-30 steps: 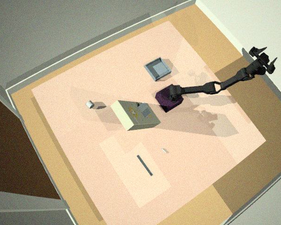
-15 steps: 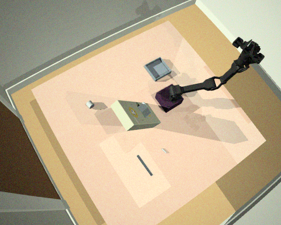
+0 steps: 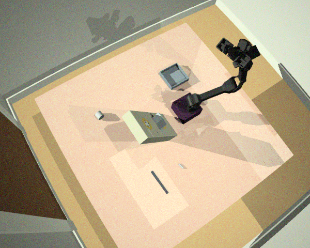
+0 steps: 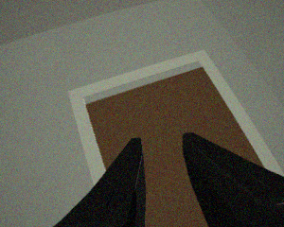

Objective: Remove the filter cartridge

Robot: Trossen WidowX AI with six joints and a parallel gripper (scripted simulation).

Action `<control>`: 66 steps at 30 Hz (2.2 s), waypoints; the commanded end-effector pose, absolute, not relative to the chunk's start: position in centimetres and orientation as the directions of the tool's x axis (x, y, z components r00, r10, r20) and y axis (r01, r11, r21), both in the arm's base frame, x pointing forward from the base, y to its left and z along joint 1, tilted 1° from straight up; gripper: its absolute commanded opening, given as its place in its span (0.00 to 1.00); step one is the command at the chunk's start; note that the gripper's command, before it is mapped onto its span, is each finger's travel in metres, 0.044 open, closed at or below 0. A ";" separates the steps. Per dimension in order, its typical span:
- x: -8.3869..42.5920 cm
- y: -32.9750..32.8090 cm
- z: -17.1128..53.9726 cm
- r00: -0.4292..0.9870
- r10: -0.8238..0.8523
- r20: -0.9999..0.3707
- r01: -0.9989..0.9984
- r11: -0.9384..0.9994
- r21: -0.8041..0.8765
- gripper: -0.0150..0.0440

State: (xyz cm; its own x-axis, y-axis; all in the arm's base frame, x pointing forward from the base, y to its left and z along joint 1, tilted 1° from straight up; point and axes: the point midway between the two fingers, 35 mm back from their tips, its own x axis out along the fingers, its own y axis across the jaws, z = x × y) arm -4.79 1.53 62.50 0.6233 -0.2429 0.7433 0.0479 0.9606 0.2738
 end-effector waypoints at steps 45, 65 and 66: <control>27.7 -1.7 25.6 0.825 -0.039 -0.564 0.001 0.998 -0.068 0.41; 30.3 -1.9 24.0 0.826 -0.039 -0.562 0.001 0.998 -0.068 0.41; 30.5 -1.9 23.9 0.826 -0.039 -0.562 0.001 0.998 -0.068 0.41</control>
